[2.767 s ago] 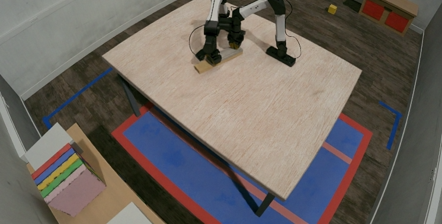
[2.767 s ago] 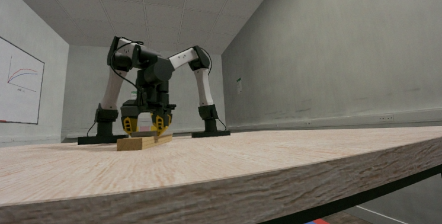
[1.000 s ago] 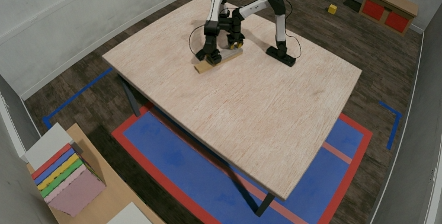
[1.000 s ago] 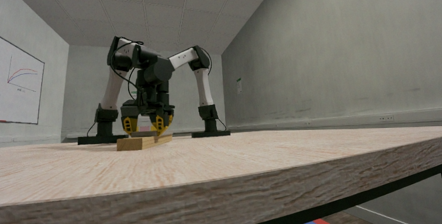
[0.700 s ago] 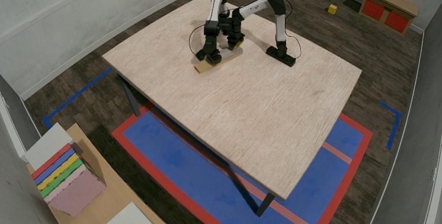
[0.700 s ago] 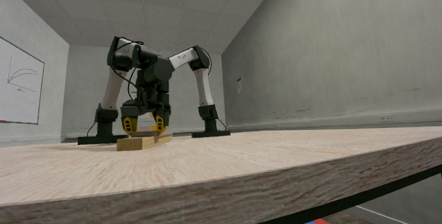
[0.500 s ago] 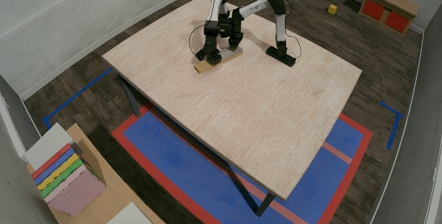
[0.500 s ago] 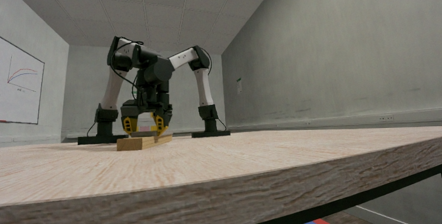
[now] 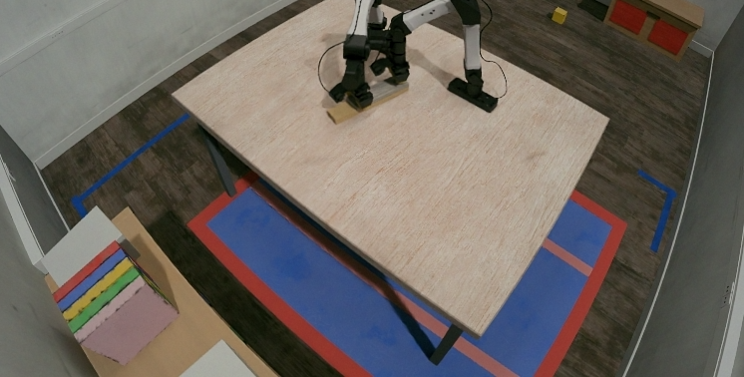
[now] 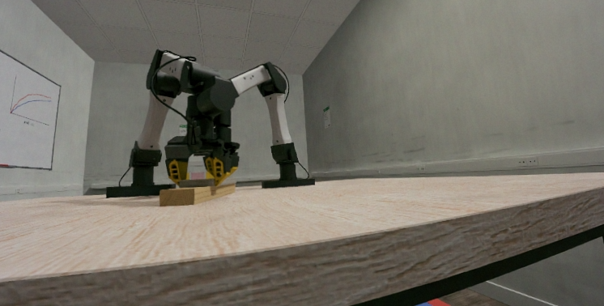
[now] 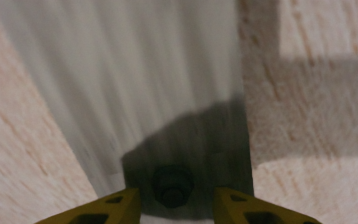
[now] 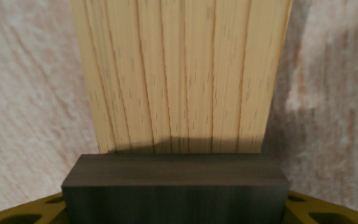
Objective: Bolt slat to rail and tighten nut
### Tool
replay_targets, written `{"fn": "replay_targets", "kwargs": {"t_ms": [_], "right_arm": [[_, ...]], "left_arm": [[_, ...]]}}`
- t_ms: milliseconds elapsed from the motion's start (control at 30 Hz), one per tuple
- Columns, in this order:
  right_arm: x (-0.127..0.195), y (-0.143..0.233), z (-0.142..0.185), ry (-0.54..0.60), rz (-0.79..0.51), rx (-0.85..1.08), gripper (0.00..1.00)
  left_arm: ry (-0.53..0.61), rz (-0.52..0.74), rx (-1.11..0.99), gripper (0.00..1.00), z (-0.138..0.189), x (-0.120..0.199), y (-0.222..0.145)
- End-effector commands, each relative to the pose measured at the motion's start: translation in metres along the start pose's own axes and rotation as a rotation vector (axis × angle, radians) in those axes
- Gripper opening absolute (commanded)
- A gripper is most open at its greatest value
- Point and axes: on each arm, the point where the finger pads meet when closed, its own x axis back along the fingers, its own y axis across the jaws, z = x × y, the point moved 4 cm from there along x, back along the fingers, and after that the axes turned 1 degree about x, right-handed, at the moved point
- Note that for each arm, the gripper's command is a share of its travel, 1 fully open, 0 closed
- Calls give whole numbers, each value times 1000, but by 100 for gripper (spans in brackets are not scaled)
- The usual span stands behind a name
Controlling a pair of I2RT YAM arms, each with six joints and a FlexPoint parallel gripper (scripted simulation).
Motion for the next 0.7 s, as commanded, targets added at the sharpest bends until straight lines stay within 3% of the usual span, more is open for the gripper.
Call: {"fn": "replay_targets", "kwargs": {"t_ms": [0,200,667], "right_arm": [[7,3,-2,-16,-16,-2,67],[7,3,-2,-16,-16,-2,67],[7,3,-2,-16,-16,-2,67]], "left_arm": [[-44,13,350,36,-7,17,-2],[-48,20,697,36,-7,17,-2],[-52,22,737,36,-6,17,-2]]}}
